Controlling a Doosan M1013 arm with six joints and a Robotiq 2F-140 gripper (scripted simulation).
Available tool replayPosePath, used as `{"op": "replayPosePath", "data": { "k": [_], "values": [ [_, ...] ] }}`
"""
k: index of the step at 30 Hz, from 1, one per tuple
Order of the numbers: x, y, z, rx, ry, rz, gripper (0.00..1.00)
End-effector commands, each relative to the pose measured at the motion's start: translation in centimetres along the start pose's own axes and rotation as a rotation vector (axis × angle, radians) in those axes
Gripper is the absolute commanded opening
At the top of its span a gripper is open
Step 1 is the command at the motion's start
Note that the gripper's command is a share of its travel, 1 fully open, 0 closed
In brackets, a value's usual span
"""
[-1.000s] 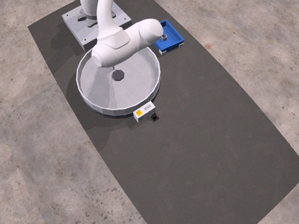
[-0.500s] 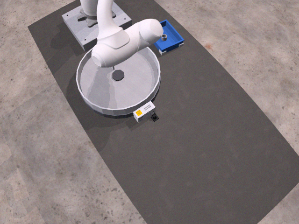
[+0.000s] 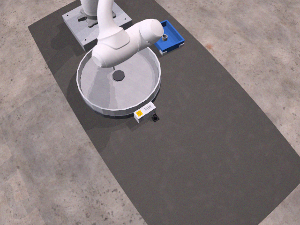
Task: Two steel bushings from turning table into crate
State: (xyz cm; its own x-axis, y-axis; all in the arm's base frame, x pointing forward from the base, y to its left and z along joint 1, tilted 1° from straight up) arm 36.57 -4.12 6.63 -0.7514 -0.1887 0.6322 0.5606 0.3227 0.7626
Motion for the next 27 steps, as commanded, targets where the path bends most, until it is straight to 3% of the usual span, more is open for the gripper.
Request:
{"op": "replayPosePath", "data": {
  "k": [1, 27],
  "values": [
    [0.00, 0.00, 0.00, 0.000, 0.000, 0.000, 0.06],
    [-0.69, -0.84, 0.15, 0.000, 0.000, 0.000, 0.06]
  ]
}}
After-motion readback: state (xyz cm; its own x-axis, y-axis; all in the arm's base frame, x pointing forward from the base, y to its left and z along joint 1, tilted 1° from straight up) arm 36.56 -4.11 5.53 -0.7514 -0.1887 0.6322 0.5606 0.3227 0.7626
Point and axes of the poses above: the point where the finger pads meet when closed, its own y axis back along the fingers, its own z axis across the jaws, x = y × z, the point moved 2 cm from there along y, back along the fingers, and after that the axes turned 12 degrees about -y, right-handed, at the moved point
